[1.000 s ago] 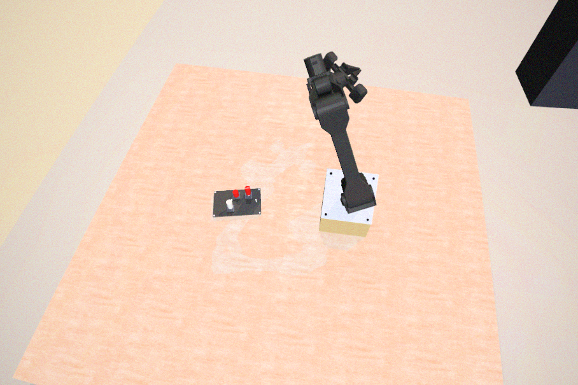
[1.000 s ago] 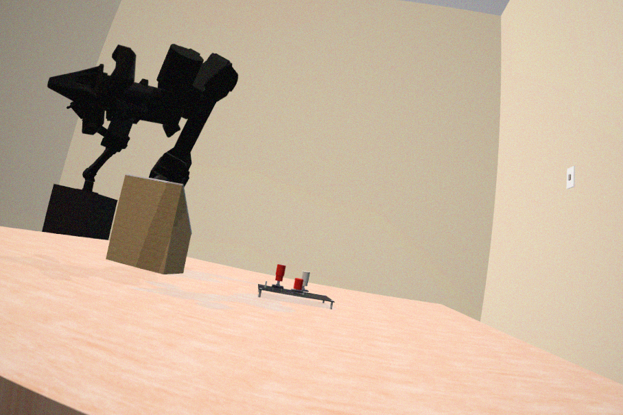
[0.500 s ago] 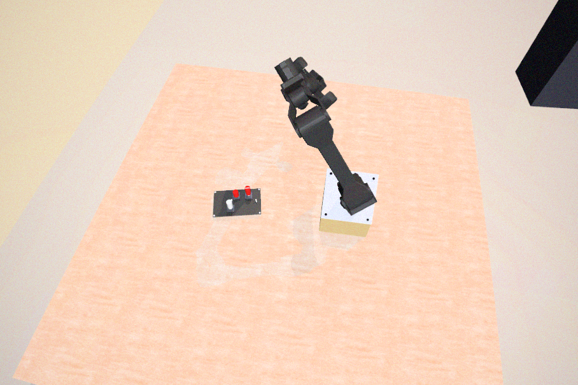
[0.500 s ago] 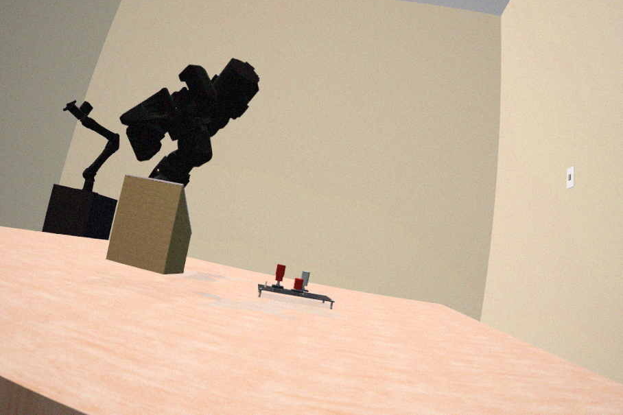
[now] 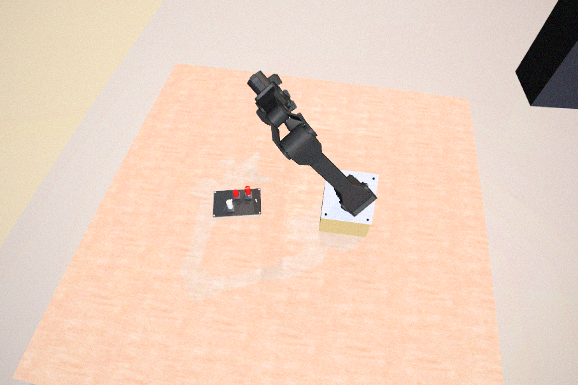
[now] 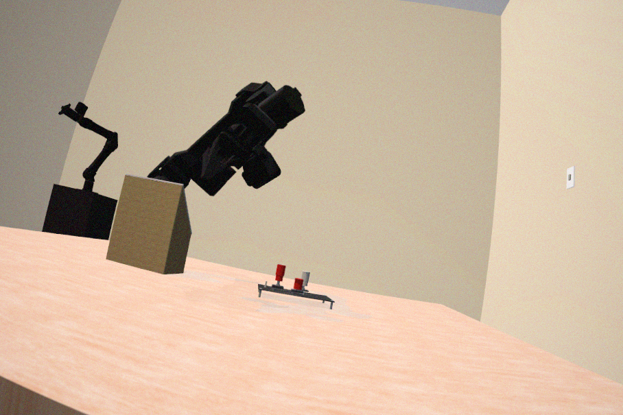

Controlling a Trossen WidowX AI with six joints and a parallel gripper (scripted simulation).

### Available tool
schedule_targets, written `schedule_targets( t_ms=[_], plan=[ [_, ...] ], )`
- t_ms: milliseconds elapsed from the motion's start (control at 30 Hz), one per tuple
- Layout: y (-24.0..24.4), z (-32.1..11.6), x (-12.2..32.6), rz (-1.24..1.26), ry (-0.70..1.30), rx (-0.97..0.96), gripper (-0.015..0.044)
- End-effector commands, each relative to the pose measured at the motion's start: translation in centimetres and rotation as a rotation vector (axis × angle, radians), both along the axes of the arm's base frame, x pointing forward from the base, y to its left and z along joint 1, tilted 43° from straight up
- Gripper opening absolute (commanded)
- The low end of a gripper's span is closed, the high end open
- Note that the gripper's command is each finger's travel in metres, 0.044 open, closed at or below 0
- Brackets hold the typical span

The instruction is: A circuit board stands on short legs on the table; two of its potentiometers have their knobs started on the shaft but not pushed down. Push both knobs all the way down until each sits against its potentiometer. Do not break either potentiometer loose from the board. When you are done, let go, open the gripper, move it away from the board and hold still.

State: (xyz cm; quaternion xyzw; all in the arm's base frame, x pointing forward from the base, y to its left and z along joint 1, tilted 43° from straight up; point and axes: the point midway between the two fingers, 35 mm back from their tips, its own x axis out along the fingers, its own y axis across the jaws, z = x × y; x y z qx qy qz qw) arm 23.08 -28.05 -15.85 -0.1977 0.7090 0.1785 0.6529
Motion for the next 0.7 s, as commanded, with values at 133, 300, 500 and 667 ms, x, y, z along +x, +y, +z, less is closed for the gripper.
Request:
schedule_targets(
  t_ms=[133, 300, 500, 667],
  plan=[
    [5.0, 2.7, 4.3, -0.106, -0.092, 0.174, 0.0000],
    [8.8, 4.7, 6.6, -0.184, -0.118, 0.305, 0.0000],
    [13.5, 7.6, 8.8, -0.284, -0.114, 0.469, 0.0000],
    [17.5, 10.3, 10.1, -0.372, -0.081, 0.605, 0.0000]
  ],
)
